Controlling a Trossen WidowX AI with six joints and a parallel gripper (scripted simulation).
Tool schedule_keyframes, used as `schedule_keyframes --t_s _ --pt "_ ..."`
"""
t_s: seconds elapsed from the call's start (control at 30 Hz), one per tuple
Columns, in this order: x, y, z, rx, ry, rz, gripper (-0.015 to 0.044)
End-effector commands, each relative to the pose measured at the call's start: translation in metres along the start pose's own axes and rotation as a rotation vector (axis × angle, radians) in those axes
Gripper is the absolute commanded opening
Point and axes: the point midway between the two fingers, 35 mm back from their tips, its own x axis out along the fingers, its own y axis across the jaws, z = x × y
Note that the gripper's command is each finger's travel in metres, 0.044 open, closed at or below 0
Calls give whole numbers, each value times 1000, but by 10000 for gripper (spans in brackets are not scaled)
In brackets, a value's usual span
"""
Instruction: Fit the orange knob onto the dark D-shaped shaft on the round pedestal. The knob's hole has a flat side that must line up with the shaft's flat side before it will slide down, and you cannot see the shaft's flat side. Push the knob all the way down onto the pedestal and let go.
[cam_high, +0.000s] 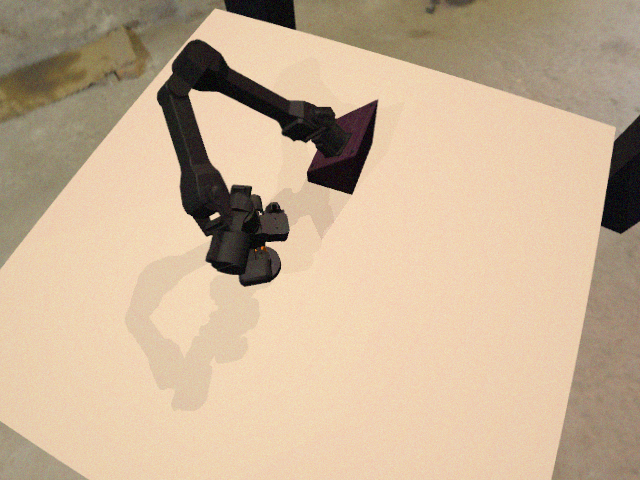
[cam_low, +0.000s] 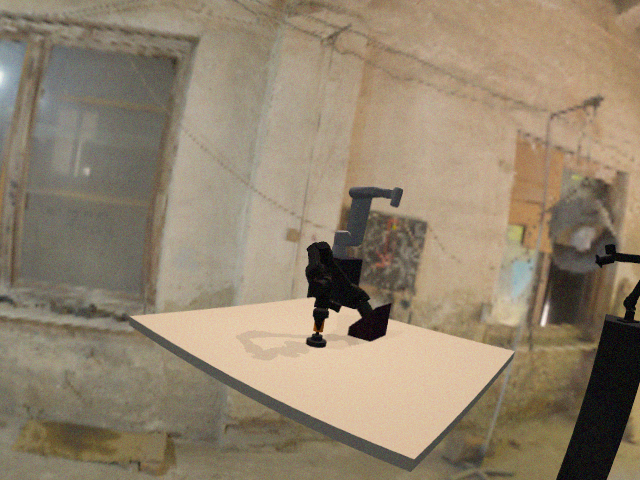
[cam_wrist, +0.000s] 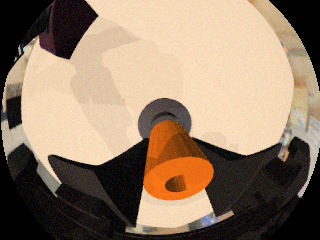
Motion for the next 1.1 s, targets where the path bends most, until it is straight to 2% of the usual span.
schedule_keyframes --t_s 0.0,1.07 --pt "-3 0 -2 -1 3 -5 0" --pt "-4 -1 -3 -1 3 -5 0"
